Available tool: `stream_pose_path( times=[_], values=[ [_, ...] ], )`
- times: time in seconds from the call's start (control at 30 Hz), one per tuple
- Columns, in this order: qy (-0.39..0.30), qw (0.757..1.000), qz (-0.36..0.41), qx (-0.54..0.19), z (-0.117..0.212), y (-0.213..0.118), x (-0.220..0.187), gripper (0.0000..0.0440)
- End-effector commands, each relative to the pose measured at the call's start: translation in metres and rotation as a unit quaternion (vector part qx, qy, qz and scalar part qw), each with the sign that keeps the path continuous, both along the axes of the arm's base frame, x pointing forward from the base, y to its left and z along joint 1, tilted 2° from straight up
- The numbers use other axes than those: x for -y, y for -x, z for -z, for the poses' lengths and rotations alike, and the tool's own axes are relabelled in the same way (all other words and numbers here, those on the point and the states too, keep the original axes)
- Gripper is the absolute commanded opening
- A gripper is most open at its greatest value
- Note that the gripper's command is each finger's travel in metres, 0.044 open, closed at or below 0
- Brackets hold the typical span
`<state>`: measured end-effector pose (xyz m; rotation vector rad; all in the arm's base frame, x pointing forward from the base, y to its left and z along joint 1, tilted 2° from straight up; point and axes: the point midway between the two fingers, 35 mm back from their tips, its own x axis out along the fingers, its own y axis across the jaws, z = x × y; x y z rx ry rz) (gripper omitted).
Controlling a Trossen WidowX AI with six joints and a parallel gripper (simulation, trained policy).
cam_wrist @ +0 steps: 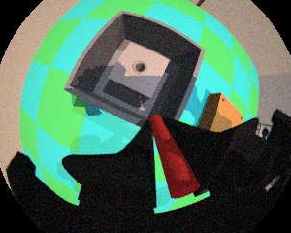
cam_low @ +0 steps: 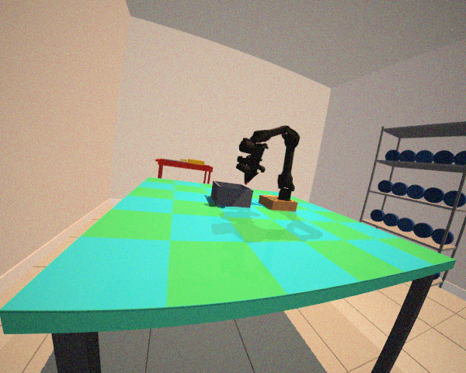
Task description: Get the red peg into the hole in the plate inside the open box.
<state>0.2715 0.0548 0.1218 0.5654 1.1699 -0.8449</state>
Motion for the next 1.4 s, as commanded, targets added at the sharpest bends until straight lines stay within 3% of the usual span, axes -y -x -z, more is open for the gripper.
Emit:
stream_pose_path(
  times=[0.0,0.43,0.87,0.93,1.1,1.27,1.37],
  values=[
    [0.004,1.000,0.009,0.005,0.001,-0.011,0.012,0.0000],
    [-0.003,1.000,0.008,0.006,0.018,-0.047,0.059,0.0000],
    [-0.031,0.998,-0.042,-0.024,0.051,-0.058,0.080,0.0003],
    [-0.036,0.998,-0.051,-0.031,0.057,-0.058,0.080,0.0027],
    [-0.050,0.996,-0.060,-0.044,0.068,-0.060,0.083,0.0141],
    [-0.050,0.995,-0.079,-0.041,0.061,-0.069,0.090,0.0154],
    [-0.058,0.994,-0.081,-0.041,0.058,-0.076,0.090,0.0221]
  ],
)
